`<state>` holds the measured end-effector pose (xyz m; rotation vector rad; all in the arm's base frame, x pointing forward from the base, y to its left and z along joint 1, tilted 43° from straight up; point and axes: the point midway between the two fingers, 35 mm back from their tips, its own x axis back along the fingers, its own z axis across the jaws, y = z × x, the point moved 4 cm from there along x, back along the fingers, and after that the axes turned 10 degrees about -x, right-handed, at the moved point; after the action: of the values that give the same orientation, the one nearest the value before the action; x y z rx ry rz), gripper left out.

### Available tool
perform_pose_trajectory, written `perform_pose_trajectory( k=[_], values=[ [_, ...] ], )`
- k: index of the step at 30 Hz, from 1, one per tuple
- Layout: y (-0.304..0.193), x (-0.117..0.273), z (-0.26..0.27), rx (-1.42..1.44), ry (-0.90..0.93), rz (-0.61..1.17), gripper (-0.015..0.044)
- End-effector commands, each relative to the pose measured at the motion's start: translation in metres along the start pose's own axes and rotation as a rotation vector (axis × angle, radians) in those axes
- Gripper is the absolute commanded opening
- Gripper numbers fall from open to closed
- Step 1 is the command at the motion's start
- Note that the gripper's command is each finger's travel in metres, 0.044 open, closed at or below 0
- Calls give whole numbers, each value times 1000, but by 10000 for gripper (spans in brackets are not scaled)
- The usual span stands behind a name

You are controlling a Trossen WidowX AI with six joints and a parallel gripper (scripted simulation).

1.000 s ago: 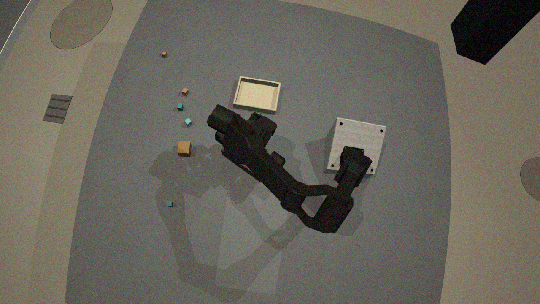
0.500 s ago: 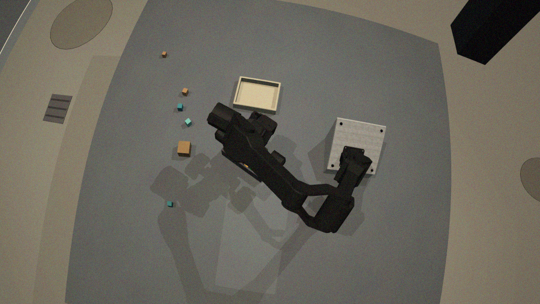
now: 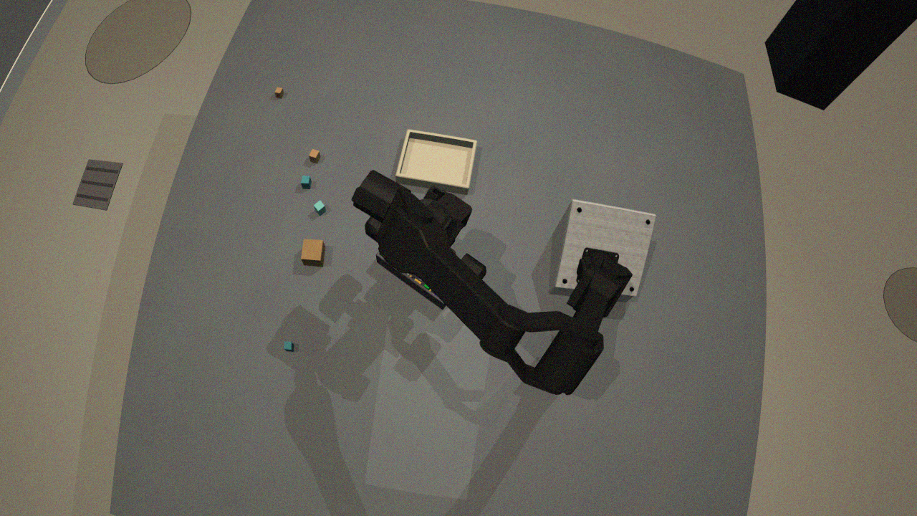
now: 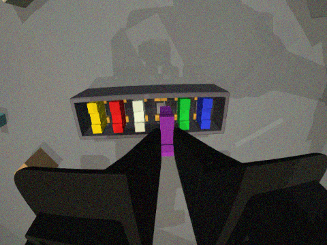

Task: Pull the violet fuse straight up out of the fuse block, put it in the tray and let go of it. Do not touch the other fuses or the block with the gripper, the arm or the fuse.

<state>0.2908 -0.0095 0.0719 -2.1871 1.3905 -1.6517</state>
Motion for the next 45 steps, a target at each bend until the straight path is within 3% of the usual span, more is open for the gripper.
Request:
perform_pose_trajectory(
  k=[1,17,45],
  values=[
    [-1,9,1,8,10,-1,0],
    [6,23,12,7,14,-5,0],
    [123,32,121,7,28,-18,0]
  ],
)
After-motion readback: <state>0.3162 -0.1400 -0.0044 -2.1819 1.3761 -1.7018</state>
